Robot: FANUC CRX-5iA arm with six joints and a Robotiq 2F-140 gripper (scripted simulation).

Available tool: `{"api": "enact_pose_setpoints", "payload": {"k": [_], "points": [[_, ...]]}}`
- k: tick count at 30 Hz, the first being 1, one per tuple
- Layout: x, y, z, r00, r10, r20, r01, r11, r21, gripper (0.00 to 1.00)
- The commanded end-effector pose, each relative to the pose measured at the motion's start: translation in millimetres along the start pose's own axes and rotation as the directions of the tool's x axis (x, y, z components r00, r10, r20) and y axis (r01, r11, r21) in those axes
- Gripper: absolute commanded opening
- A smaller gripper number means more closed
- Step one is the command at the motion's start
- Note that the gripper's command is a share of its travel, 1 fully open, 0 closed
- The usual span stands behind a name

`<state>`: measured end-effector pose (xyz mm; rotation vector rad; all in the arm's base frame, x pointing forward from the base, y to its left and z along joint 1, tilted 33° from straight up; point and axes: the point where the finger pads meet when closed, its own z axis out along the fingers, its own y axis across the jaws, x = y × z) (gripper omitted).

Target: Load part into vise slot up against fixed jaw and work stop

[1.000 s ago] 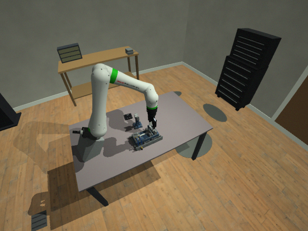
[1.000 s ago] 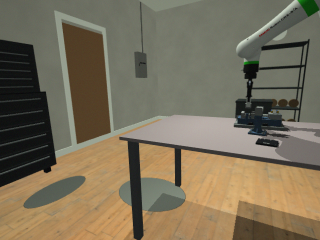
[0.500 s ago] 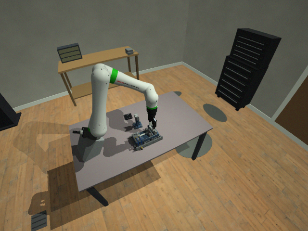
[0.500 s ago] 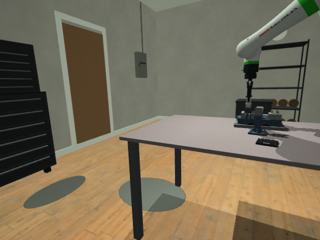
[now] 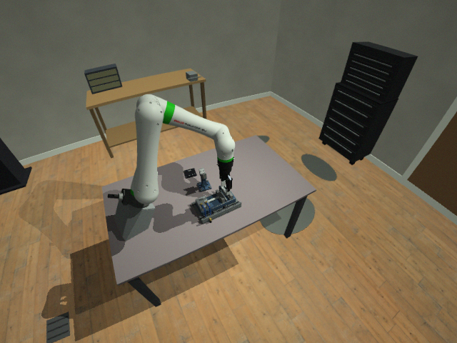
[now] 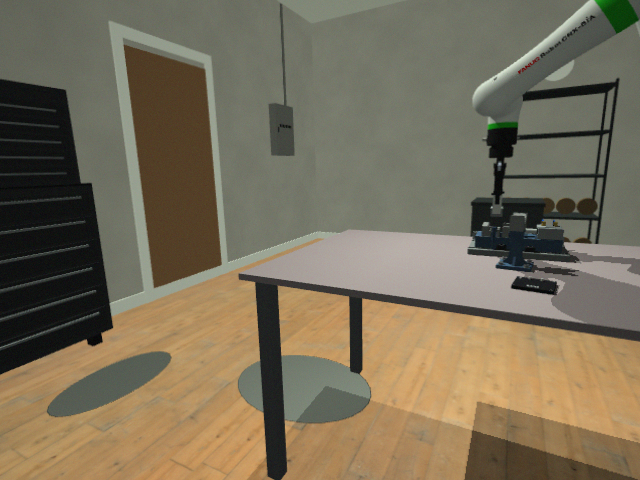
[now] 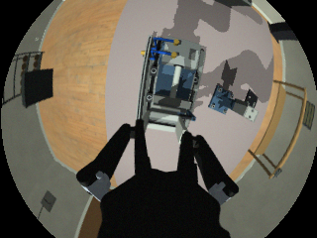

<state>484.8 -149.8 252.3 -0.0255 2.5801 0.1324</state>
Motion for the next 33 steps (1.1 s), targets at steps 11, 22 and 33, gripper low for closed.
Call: {"api": "enact_pose_setpoints", "payload": {"k": [11, 22, 33], "points": [[0, 0, 4.4, 1.0, 0.0, 0.0, 0.0, 1.0, 0.0, 0.0], [0, 0, 10.6, 1.0, 0.0, 0.0, 0.0, 1.0, 0.0, 0.0], [0, 0, 17.1, 1.0, 0.0, 0.0, 0.0, 1.0, 0.0, 0.0]]}}
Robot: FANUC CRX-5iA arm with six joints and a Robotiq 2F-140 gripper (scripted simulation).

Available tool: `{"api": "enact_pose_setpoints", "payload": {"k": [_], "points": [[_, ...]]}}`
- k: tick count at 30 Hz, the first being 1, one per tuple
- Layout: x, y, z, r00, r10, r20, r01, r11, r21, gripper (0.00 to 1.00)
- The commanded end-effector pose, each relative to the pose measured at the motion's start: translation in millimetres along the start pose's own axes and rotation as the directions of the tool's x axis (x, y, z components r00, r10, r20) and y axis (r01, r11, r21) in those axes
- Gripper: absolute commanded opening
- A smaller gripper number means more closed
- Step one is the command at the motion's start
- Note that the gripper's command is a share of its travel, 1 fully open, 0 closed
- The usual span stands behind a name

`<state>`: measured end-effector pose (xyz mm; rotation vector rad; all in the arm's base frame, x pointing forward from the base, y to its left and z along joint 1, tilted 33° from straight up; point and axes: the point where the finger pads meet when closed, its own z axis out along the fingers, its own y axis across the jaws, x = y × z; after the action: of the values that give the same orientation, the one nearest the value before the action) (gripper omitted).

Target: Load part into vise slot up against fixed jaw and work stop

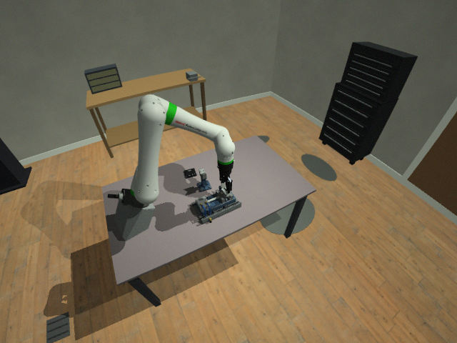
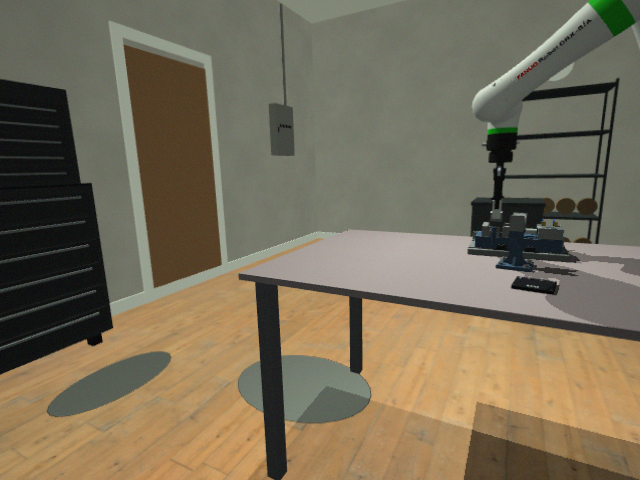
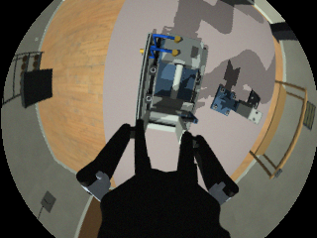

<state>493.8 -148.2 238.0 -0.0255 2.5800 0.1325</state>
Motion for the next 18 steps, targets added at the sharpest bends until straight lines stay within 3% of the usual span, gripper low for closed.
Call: {"api": "enact_pose_setpoints", "payload": {"k": [1, 18], "points": [[-0.2, -0.1, 0.7, 1.0, 0.0, 0.0, 0.0, 1.0, 0.0, 0.0], [-0.2, -0.1, 6.2, 1.0, 0.0, 0.0, 0.0, 1.0, 0.0, 0.0]]}}
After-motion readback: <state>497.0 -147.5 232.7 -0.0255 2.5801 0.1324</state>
